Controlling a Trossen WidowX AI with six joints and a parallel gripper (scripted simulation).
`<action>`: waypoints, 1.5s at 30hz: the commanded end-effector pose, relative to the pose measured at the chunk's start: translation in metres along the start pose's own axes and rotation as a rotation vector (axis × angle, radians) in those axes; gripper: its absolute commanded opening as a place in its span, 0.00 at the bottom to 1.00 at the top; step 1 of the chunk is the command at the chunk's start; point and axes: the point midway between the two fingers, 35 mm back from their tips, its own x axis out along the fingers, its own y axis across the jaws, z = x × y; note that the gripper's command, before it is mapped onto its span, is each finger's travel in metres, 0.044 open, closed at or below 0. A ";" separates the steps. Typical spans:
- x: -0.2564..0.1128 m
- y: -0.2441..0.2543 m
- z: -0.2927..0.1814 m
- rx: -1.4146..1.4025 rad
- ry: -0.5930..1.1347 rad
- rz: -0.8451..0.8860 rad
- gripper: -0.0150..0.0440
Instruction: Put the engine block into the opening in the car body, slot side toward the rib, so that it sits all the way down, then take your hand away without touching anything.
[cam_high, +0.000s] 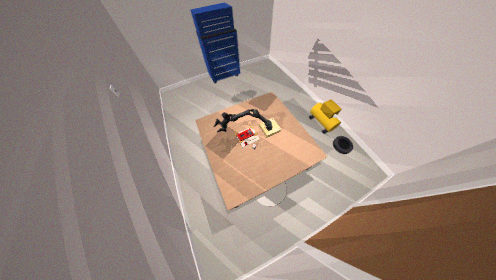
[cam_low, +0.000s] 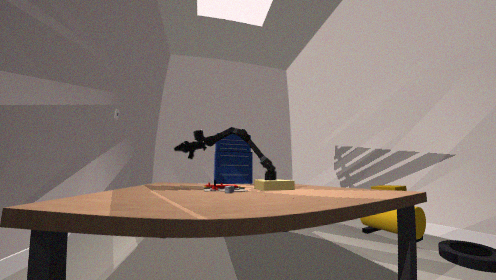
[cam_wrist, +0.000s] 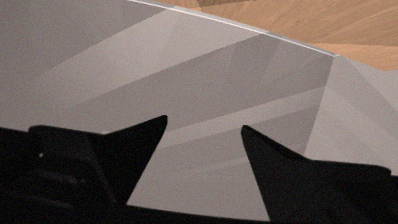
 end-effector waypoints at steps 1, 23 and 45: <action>0.000 0.000 0.000 0.000 0.000 0.000 0.98; -0.004 -0.103 0.031 -0.357 -0.218 -0.156 1.00; -0.046 -0.215 0.080 -0.816 -0.465 -0.454 1.00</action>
